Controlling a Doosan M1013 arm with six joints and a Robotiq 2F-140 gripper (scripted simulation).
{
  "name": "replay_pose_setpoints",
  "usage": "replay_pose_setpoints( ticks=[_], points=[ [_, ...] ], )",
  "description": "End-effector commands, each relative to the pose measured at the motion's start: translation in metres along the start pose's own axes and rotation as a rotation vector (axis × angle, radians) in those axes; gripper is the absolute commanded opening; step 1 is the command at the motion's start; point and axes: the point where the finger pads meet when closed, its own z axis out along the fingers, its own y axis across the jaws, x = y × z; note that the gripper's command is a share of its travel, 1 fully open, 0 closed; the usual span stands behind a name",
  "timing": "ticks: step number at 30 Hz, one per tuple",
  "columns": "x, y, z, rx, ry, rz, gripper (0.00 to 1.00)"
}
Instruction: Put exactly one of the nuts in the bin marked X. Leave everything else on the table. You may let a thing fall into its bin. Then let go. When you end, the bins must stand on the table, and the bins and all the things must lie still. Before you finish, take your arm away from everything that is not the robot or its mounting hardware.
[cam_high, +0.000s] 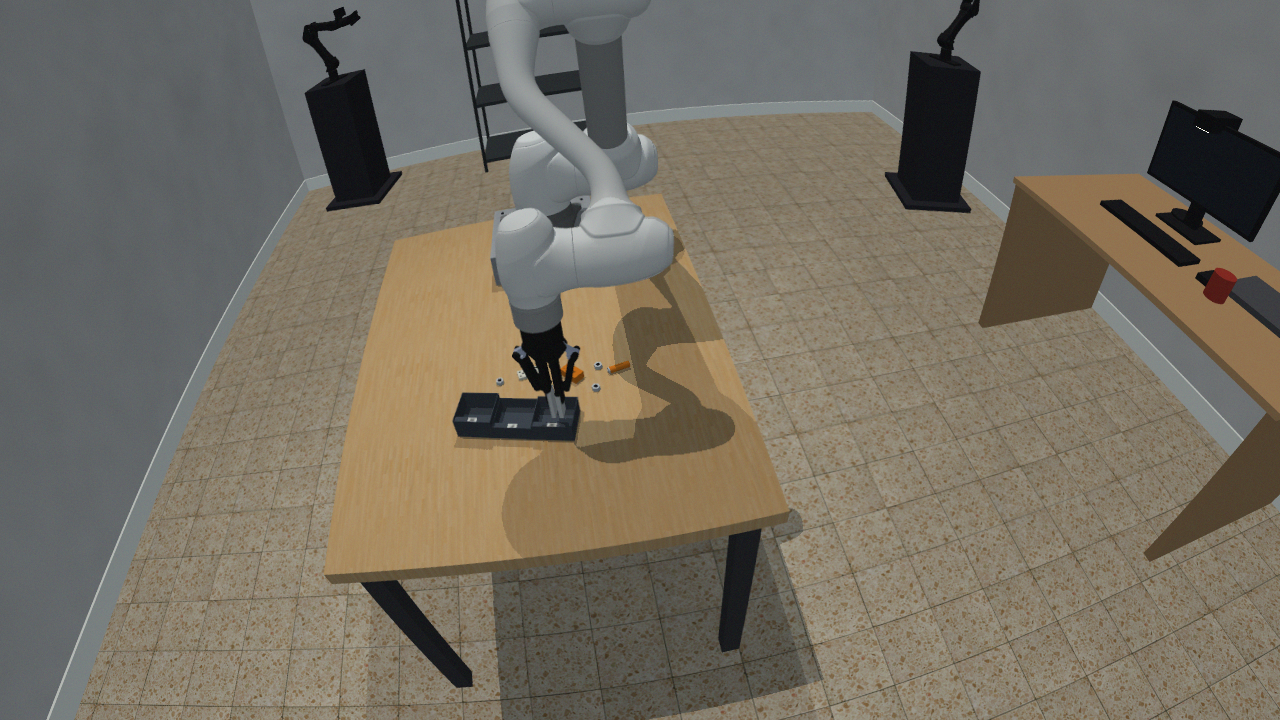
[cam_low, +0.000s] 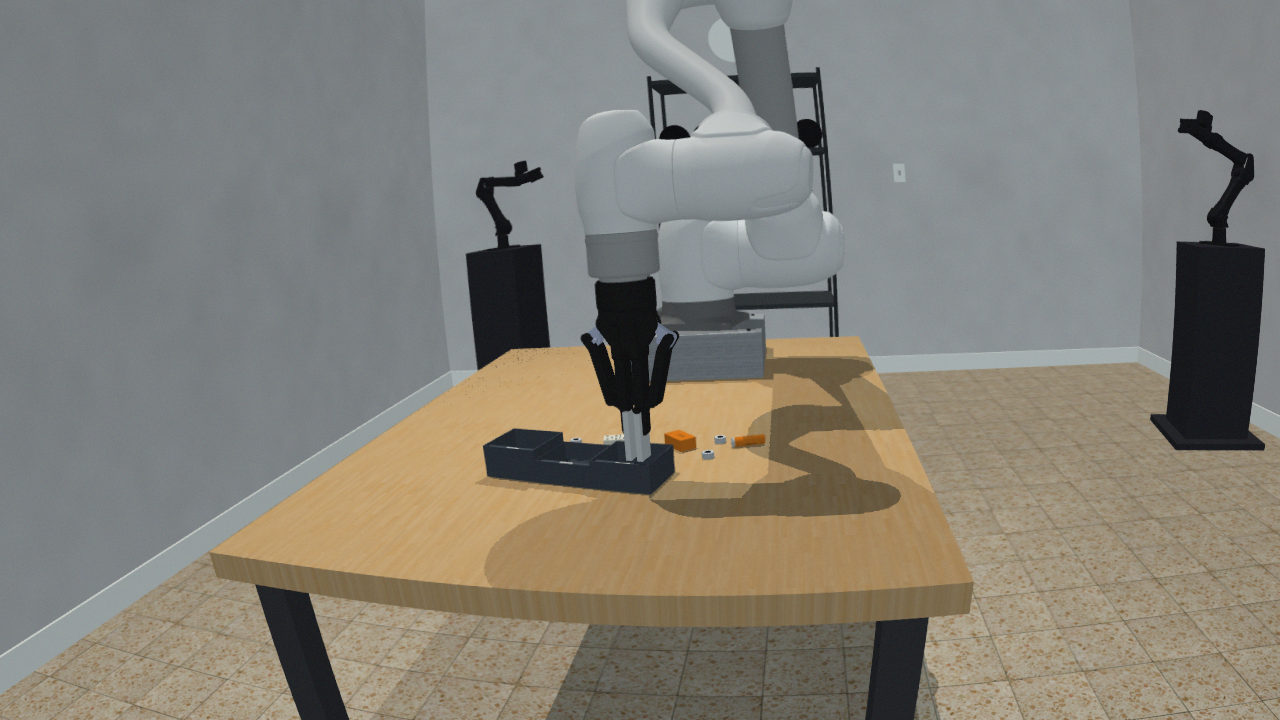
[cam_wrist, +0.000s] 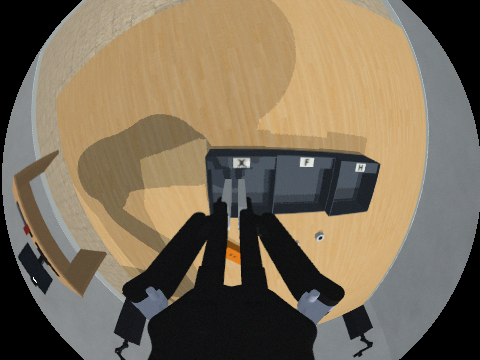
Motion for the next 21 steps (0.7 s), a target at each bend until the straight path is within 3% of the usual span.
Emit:
replay_pose_setpoints(
  ticks=[1, 5, 21],
  points=[
    [0.0000, -0.0001, 0.0062, 0.000, 0.000, 0.000, 0.05],
    [0.0000, -0.0001, 0.0149, 0.000, 0.000, 0.000, 0.05],
    [0.0000, -0.0001, 0.0149, 0.000, 0.000, 0.000, 0.05]
  ],
)
